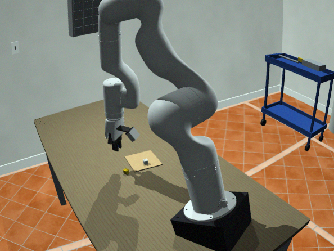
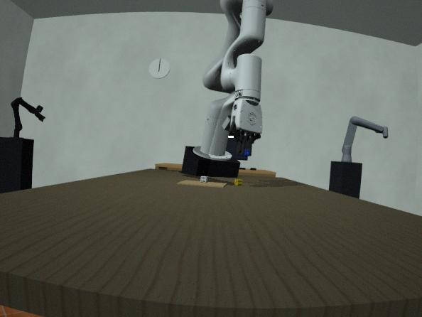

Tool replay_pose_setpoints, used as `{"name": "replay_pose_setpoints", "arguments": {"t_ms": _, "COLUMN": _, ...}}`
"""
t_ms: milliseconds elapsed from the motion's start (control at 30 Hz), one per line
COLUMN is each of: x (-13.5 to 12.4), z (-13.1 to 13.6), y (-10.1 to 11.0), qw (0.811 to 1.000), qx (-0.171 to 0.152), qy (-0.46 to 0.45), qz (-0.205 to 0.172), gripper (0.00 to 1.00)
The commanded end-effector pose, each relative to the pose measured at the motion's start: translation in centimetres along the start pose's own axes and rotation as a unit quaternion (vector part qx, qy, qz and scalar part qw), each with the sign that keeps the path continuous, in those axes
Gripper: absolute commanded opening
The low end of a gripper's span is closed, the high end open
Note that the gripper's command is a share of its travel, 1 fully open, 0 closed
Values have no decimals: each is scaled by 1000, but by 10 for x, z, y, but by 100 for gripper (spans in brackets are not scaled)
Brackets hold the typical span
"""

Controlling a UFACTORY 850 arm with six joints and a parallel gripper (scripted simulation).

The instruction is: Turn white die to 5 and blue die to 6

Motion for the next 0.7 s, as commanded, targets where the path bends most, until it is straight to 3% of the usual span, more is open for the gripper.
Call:
{"name": "replay_pose_setpoints", "arguments": {"t_ms": 0, "x": -1, "z": -14, "y": -1, "qw": 997, "qx": 1, "qy": 66, "qz": 33, "gripper": 15}}
{"name": "replay_pose_setpoints", "arguments": {"t_ms": 300, "x": 12, "z": -40, "y": -4, "qw": 974, "qx": 20, "qy": 222, "qz": 36, "gripper": 15}}
{"name": "replay_pose_setpoints", "arguments": {"t_ms": 367, "x": 12, "z": -40, "y": -4, "qw": 974, "qx": 20, "qy": 222, "qz": 36, "gripper": 15}}
{"name": "replay_pose_setpoints", "arguments": {"t_ms": 433, "x": 17, "z": -50, "y": -5, "qw": 959, "qx": 25, "qy": 280, "qz": 37, "gripper": 15}}
{"name": "replay_pose_setpoints", "arguments": {"t_ms": 600, "x": 22, "z": -59, "y": -6, "qw": 941, "qx": 30, "qy": 335, "qz": 38, "gripper": 15}}
{"name": "replay_pose_setpoints", "arguments": {"t_ms": 667, "x": 27, "z": -66, "y": -6, "qw": 922, "qx": 33, "qy": 383, "qz": 40, "gripper": 15}}
Point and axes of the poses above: the point where the finger pads meet when closed, its own y axis back along the fingers, its own z axis across the jaws, x = y × z, the point moved 9 cm from there along y, back along the fingers, and after that the axes turned 15 degrees about y, right-handed, at the moved point
